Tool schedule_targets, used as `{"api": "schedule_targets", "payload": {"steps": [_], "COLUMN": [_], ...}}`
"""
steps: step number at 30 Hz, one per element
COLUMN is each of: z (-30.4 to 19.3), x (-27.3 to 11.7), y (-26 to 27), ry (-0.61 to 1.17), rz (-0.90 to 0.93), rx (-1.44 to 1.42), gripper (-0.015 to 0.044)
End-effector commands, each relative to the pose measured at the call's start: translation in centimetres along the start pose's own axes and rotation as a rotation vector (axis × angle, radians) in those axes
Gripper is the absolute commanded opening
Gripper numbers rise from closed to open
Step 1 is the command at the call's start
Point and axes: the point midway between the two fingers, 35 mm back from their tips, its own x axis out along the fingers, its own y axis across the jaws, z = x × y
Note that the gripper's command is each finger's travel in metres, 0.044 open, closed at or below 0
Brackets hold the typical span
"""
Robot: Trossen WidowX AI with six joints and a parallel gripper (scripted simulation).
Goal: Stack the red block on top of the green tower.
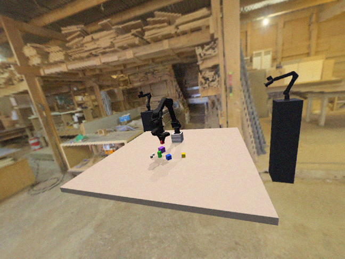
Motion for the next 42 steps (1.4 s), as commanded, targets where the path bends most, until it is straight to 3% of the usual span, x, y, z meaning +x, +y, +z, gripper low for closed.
{"api": "schedule_targets", "payload": {"steps": [1, 7, 13, 27, 42], "z": [2.4, 3.2, 3.4, 3.5, 3.5], "x": [0.3, 0.5, 3.5, 6.7, 6.6], "y": [-1.4, -1.9, -1.9, -2.1, -2.1], "ry": [0.0, -0.001, -0.001, -0.001, -0.001], "rz": [-0.006, -0.007, -0.007, -0.007, -0.007], "rx": [-0.002, -0.002, -0.002, -0.002, -0.002], "gripper": [0.0, 0.0, 0.0, 0.0, 0.0]}}
